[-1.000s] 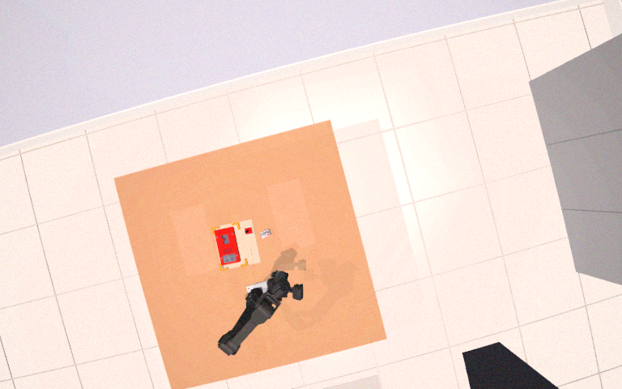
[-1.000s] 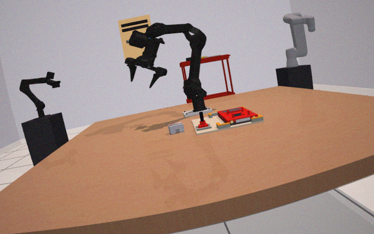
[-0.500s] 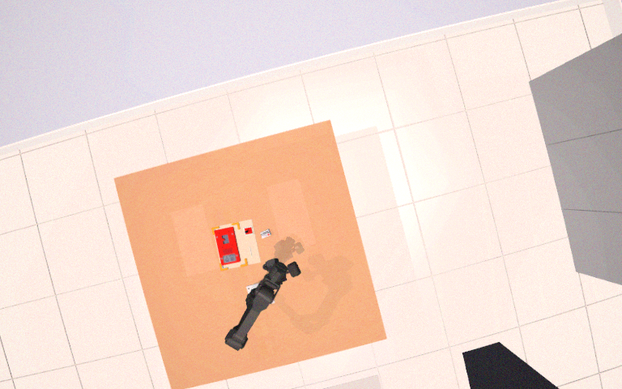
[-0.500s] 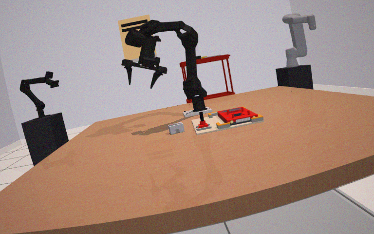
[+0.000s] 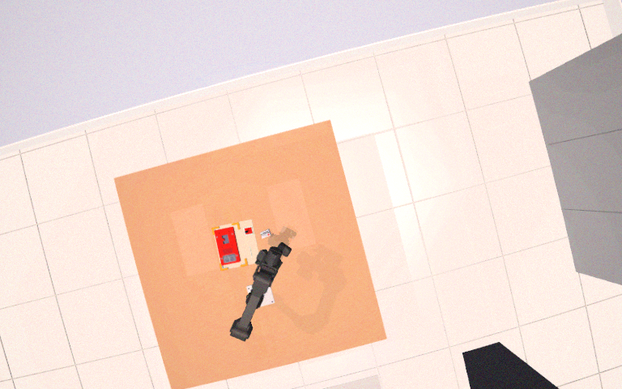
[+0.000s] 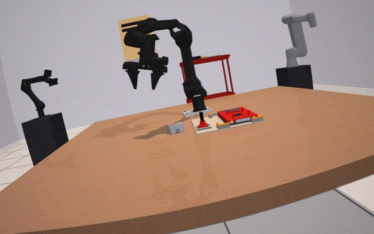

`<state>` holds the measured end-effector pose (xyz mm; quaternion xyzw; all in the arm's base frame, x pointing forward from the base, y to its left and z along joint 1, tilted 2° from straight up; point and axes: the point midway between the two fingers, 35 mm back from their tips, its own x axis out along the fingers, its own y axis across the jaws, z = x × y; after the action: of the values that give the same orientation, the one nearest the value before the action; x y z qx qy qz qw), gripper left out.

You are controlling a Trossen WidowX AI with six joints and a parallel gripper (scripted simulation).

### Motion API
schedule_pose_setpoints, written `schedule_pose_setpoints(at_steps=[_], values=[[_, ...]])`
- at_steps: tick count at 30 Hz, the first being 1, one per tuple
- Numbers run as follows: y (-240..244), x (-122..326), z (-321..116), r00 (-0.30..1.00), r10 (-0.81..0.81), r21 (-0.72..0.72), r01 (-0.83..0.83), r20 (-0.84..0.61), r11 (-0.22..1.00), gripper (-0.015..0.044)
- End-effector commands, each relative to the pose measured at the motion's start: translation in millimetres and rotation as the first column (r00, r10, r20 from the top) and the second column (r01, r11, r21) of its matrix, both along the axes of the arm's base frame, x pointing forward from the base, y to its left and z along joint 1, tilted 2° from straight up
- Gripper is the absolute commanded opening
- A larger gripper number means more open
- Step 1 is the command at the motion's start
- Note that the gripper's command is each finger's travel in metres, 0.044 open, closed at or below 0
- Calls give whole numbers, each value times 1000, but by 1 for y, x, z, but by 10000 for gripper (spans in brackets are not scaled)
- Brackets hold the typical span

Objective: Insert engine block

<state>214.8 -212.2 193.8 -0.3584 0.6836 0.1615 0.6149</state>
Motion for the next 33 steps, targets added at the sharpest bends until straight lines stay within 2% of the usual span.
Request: schedule_pose_setpoints(at_steps=[1,10,21,27,33], values=[[8,19,-4,989,149,41,-148,-27,988,440],[31,56,-15,900,432,131,-422,-61,897,440],[67,95,-32,702,710,236,-682,-57,693,440],[81,114,-39,578,815,276,-777,-41,565,440],[84,113,-39,574,818,278,-780,-41,561,440]])
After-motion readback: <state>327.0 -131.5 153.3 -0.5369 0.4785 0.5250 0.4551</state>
